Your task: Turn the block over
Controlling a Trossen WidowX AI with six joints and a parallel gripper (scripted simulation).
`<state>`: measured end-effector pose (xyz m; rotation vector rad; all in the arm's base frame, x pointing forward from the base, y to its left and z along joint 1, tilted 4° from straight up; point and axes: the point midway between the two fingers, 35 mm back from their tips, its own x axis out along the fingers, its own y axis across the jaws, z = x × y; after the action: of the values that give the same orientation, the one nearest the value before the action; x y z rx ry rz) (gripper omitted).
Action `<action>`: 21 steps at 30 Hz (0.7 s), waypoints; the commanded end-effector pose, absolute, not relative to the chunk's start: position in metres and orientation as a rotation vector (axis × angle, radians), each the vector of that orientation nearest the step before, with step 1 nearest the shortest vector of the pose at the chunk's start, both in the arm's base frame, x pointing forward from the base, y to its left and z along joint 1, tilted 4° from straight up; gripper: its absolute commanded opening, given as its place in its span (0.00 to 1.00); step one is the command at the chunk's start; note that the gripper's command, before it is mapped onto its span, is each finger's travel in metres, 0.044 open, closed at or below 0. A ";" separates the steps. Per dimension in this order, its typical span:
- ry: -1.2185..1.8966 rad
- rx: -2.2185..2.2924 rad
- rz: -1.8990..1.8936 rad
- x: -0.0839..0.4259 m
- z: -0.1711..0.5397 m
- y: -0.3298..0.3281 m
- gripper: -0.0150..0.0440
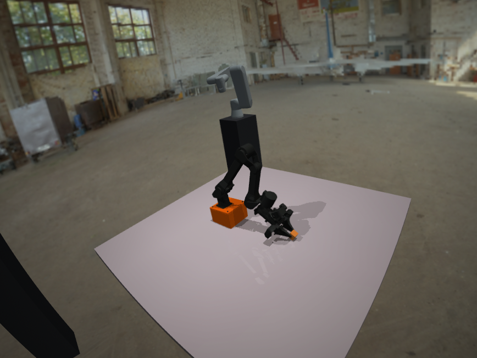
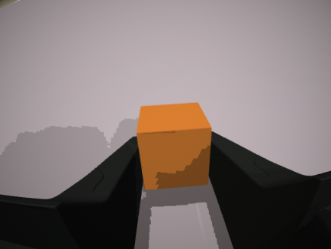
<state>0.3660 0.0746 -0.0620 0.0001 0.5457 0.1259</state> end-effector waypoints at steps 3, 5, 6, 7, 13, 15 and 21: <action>0.547 -0.001 0.120 0.365 -0.063 0.074 0.34; 0.547 -0.001 0.120 0.365 -0.063 0.074 0.43; 0.547 -0.001 0.120 0.365 -0.063 0.074 0.48; 0.547 -0.001 0.120 0.365 -0.063 0.074 0.52; 0.547 -0.001 0.120 0.365 -0.063 0.074 0.79; 0.547 -0.001 0.120 0.365 -0.063 0.074 0.88; 0.547 -0.001 0.120 0.365 -0.063 0.074 1.00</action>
<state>0.3658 0.0745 -0.0625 -0.0002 0.5465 0.1253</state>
